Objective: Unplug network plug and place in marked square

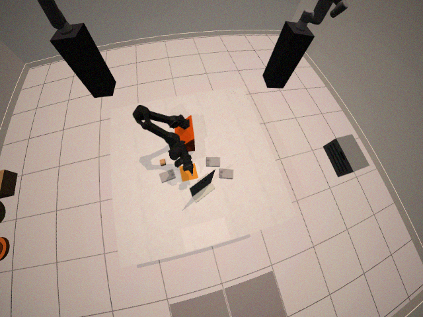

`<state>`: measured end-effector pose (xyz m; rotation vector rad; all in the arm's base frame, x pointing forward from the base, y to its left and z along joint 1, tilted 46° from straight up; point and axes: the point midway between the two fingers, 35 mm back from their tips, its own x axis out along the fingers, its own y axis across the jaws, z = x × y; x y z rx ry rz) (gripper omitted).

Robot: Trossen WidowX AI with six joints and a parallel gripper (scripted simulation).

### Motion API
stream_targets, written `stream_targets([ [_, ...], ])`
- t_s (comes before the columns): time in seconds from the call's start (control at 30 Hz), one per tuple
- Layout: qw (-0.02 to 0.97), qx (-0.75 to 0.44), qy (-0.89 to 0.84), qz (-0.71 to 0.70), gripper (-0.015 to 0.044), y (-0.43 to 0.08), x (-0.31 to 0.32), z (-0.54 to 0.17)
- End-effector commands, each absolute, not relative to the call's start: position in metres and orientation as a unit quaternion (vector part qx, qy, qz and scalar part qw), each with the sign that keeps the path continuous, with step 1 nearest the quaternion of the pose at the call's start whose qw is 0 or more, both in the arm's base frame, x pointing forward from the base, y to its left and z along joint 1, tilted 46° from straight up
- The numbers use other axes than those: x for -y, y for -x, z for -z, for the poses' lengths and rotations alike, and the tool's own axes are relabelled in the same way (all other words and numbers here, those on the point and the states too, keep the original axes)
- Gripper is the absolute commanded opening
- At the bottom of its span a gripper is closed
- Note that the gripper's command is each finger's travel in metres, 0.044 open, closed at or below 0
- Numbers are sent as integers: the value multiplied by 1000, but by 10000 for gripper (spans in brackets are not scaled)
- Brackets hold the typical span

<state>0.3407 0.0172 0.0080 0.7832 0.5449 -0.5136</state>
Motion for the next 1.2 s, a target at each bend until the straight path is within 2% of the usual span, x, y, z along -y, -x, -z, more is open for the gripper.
stream_targets([
  [0.0, 852, -237, -371, 284, 0, -333, -5, 1],
  [0.43, 833, -145, -350, 402, 0, -303, 34, 18],
  [1.17, 832, -146, -351, 405, 0, -306, 46, 30],
])
